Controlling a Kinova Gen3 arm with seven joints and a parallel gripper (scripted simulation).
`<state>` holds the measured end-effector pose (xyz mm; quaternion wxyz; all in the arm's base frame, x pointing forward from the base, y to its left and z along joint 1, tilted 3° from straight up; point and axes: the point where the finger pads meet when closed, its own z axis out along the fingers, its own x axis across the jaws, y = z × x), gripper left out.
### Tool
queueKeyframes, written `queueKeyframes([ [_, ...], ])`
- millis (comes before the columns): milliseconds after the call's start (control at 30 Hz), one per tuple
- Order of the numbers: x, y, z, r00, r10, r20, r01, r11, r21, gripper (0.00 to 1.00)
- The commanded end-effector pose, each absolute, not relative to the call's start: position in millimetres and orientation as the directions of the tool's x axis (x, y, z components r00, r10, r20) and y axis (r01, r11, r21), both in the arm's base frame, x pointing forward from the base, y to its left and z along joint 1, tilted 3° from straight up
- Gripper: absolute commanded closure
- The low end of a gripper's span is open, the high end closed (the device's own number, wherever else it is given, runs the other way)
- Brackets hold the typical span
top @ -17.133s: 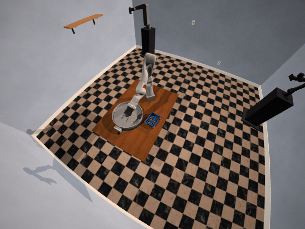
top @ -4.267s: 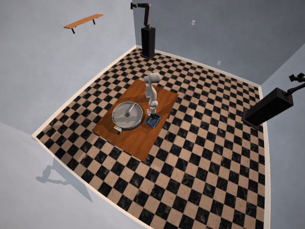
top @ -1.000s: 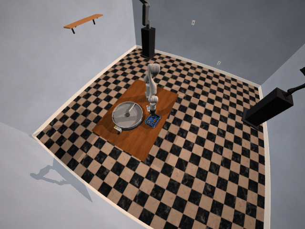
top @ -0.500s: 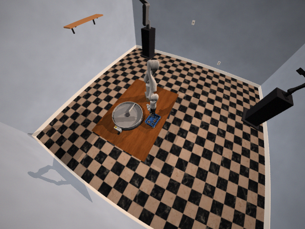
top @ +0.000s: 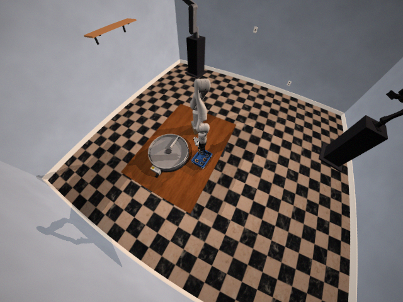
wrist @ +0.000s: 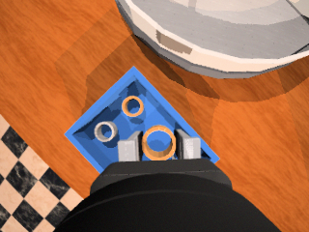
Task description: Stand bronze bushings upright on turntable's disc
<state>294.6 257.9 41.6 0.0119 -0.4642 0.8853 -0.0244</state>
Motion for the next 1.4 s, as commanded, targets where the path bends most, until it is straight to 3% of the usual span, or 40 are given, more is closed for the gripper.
queueKeyframes([
  [0,295,258,42,-0.569,-0.823,0.000,-0.821,0.568,-0.054,1.00],
  [900,295,256,42,-0.569,-0.823,0.000,-0.821,0.568,-0.054,1.00],
  [1367,306,218,44,-0.569,-0.823,0.000,-0.821,0.568,-0.054,1.00],
])
